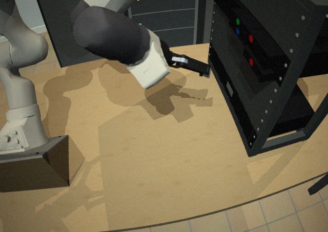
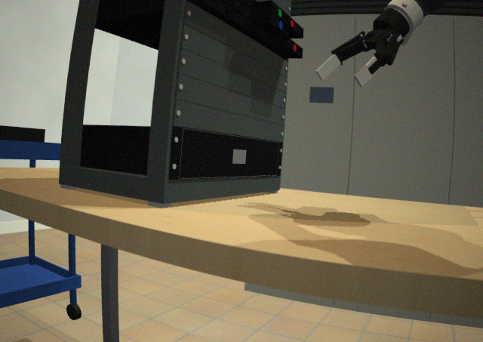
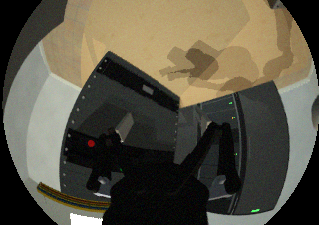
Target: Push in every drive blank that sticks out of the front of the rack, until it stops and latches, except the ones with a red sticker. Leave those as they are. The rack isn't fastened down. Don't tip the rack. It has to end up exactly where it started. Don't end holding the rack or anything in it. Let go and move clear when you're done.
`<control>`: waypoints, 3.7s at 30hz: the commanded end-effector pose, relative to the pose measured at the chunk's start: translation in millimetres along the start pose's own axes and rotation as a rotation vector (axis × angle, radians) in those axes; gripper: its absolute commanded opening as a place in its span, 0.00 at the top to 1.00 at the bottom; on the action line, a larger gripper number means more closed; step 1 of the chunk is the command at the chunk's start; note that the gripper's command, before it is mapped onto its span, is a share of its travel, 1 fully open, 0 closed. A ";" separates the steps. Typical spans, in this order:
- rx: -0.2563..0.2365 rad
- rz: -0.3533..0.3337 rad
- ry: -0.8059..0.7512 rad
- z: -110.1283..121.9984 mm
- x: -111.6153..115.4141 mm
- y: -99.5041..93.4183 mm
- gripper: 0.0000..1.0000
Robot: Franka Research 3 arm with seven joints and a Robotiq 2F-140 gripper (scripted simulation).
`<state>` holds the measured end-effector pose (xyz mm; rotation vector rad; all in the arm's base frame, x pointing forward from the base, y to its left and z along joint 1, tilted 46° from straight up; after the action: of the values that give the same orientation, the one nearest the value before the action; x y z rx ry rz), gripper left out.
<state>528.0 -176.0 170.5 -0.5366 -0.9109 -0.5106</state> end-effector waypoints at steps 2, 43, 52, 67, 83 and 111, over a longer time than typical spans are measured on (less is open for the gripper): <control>-0.062 -0.051 -0.163 -5.3 6.1 -4.6 0.00; -0.438 -0.254 -0.553 -7.1 36.9 -50.3 0.00; -0.532 -0.270 -0.624 -6.8 38.4 -63.4 0.00; -0.702 -0.273 -0.736 -5.2 36.2 -87.7 0.00; -0.879 -0.242 -0.832 -1.6 27.5 -113.8 0.00; -1.018 -0.193 -0.895 3.1 15.8 -134.6 0.00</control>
<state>451.1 -277.7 211.9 -1.6679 -1.5111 -0.9509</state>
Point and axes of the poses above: the point where the finger pads meet when closed, its own y axis out along the fingers, its own z axis across the jaws, x = y × z, the point moved 3 cm from there along -y, back along the fingers, and after that the axes turned 12 degrees about y, right-handed, at the moved point
